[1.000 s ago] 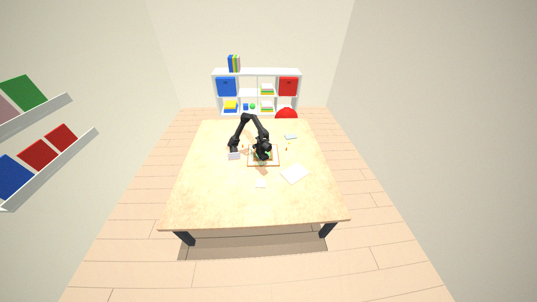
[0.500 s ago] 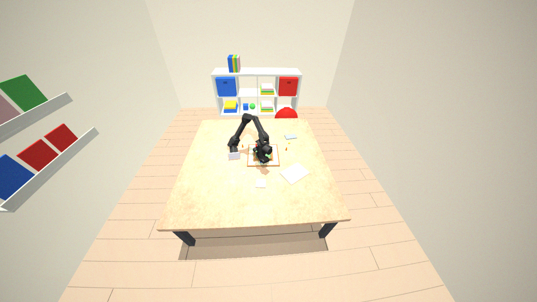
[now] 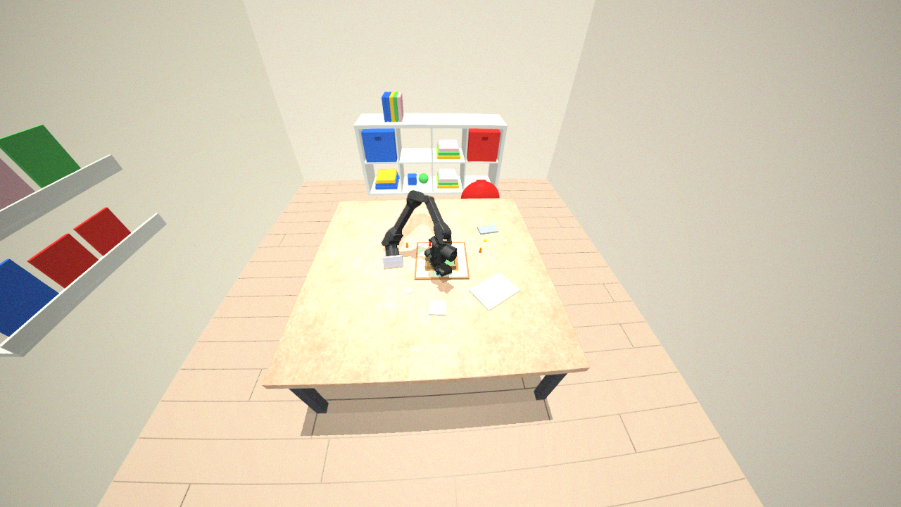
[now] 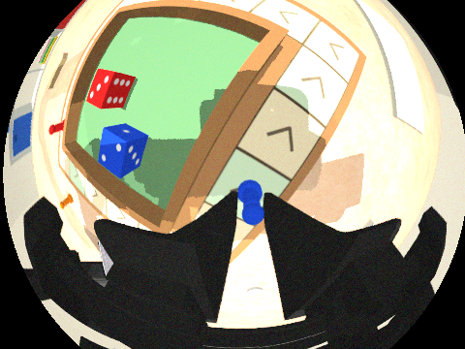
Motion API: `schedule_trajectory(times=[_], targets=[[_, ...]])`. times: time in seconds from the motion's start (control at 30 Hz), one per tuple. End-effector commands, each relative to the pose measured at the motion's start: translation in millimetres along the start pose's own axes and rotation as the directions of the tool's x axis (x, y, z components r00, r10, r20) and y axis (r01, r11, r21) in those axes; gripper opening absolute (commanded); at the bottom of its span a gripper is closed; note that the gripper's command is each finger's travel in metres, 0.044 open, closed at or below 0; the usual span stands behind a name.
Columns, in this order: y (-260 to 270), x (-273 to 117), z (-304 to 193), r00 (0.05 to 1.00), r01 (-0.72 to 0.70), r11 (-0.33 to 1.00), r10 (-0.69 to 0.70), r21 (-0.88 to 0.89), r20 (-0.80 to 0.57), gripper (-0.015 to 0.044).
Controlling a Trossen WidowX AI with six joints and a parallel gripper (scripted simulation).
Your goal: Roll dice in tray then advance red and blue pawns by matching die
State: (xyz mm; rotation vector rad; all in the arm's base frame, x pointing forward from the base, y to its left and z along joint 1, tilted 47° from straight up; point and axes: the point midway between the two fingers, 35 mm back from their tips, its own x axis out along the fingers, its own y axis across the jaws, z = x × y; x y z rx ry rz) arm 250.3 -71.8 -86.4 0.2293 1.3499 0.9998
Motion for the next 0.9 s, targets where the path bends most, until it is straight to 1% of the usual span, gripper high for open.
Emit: schedule_trajectory(times=[0.0,0.13,0.27,0.37,0.47,0.63,0.77,0.87], targets=[[-0.2,-0.6,0.2,1.000,0.001,1.000,-0.001,-0.001,0.000,0.0157],[-0.4,-3.3,0.3,1.000,0.001,1.000,-0.001,0.000,0.000,0.0263],[-0.7,-47.5,-0.4,1.000,-0.003,1.000,0.003,0.008,0.003,0.0368],[-0.5,-50.3,-0.5,1.000,-0.003,1.000,0.003,0.009,0.003,0.0440],[7.4,-56.8,-1.2,1.000,-0.006,0.999,0.005,0.036,0.003,0.0440],[70.2,-98.5,-9.1,1.000,-0.024,0.972,0.023,0.233,0.007,0.0440],[123.3,-121.6,-18.1,0.999,-0.041,0.923,0.039,0.382,0.012,0.0440],[132.4,-124.6,-19.8,0.999,-0.044,0.913,0.042,0.406,0.013,0.0440]])
